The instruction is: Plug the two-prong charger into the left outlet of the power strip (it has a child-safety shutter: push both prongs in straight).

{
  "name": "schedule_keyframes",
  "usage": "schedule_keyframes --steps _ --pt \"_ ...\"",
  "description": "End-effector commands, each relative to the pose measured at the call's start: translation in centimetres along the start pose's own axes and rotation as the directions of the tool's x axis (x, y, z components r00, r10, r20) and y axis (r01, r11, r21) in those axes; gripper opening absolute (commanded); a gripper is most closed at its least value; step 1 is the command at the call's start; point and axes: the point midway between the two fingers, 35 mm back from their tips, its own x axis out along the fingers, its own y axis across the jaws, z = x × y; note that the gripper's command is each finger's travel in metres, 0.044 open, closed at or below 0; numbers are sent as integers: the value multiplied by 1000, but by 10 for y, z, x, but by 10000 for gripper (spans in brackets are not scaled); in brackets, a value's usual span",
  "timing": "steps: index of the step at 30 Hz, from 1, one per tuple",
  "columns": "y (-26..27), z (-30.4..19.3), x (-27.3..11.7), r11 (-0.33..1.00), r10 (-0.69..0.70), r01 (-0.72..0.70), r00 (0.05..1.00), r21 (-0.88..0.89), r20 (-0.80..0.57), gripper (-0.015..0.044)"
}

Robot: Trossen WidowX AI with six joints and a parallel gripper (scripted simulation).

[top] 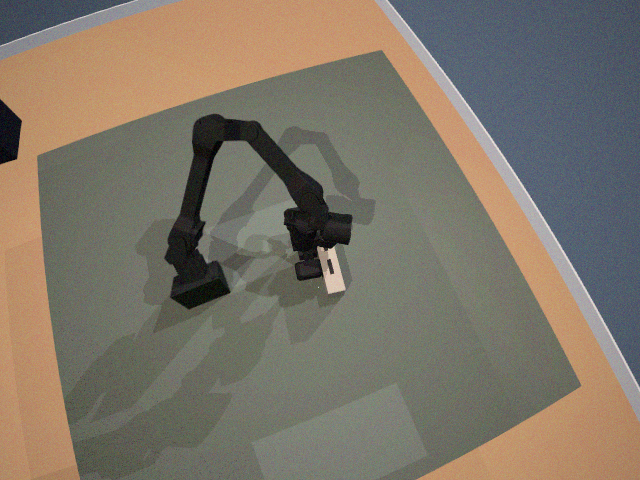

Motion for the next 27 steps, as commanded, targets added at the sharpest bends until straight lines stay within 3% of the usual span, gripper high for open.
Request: schedule_keyframes --steps 1,27 --pt "1 -4 -1 1000 1 -1 1000 -9 6 440" --pt "0 -34 2 1000 1 -1 1000 -9 5 440"
